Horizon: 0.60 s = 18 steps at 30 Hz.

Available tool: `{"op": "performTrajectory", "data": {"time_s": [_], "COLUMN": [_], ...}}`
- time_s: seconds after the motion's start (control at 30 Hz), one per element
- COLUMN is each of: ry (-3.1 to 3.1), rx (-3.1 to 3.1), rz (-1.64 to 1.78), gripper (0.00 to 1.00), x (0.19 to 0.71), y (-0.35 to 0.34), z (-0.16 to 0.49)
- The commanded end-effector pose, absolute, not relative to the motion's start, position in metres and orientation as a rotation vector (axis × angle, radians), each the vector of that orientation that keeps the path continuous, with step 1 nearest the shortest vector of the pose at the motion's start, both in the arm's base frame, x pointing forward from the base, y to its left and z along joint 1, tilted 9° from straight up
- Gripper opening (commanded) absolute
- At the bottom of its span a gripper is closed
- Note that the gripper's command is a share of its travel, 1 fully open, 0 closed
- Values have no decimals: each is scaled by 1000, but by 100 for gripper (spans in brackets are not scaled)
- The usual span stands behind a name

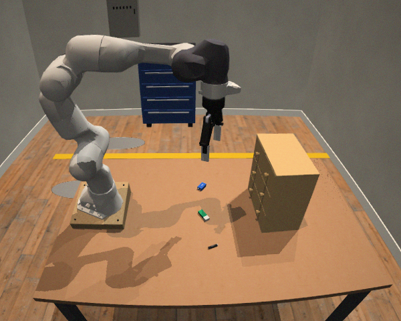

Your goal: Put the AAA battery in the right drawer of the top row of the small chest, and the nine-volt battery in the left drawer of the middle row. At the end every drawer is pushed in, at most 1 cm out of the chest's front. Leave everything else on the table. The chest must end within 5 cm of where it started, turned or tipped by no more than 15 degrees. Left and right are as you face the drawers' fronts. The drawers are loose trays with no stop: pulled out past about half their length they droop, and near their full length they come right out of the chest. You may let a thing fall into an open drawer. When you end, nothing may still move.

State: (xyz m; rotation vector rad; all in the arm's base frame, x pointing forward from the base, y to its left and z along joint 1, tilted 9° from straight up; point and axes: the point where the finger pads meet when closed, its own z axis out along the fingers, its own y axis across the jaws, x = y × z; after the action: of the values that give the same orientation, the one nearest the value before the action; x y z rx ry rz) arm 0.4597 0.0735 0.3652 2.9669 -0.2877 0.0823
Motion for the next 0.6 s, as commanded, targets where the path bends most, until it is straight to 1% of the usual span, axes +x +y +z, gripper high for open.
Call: {"op": "performTrajectory", "data": {"time_s": [0.0, 0.17, 0.2, 0.23, 0.47, 0.5, 0.57], "ry": [-701, -727, -910, -948, -948, -1165, -1165], "rx": [2912, 2907, 2859, 2848, 2848, 2773, 2773], "rz": [115, 117, 130, 133, 133, 149, 149], "gripper": [100, 100, 100, 100, 100, 100, 100], "x": [460, 460, 460, 460, 460, 460, 460], "y": [75, 75, 75, 75, 75, 75, 75], "z": [365, 365, 364, 364, 364, 364, 364]}}
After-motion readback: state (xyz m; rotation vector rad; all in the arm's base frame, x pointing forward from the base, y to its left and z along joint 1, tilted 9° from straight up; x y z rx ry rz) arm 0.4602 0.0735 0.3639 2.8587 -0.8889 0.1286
